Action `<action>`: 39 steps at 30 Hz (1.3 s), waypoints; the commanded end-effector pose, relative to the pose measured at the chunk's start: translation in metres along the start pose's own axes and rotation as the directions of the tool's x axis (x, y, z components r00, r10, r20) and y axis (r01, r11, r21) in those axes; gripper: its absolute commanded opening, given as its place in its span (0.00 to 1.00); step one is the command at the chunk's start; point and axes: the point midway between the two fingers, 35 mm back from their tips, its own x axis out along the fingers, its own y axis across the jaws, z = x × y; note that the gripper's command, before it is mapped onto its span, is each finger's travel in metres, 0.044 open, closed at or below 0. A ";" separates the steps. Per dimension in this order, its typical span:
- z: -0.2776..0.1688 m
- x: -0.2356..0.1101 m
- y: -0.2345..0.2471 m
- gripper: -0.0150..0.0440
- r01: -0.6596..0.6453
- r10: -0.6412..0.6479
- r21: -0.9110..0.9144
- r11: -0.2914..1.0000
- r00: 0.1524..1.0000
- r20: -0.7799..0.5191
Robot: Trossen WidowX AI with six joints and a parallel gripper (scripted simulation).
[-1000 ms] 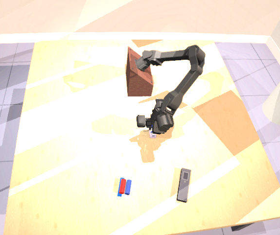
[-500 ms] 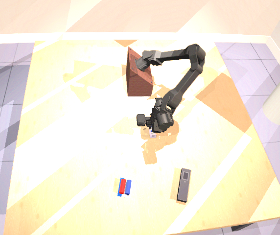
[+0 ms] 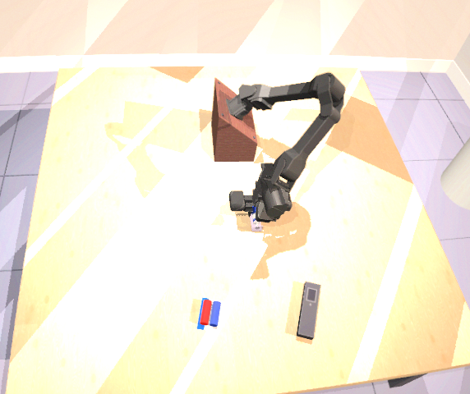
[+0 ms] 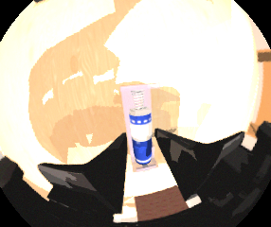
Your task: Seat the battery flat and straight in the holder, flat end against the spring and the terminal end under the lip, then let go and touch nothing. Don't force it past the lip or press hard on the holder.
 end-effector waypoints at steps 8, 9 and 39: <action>0.000 -0.013 -0.002 0.59 0.002 -0.002 0.001 1.000 1.000 0.003; 0.001 -0.019 -0.002 0.64 0.002 -0.002 0.001 1.000 1.000 0.002; 0.001 -0.087 -0.008 1.00 0.004 -0.004 -0.003 1.000 1.000 0.000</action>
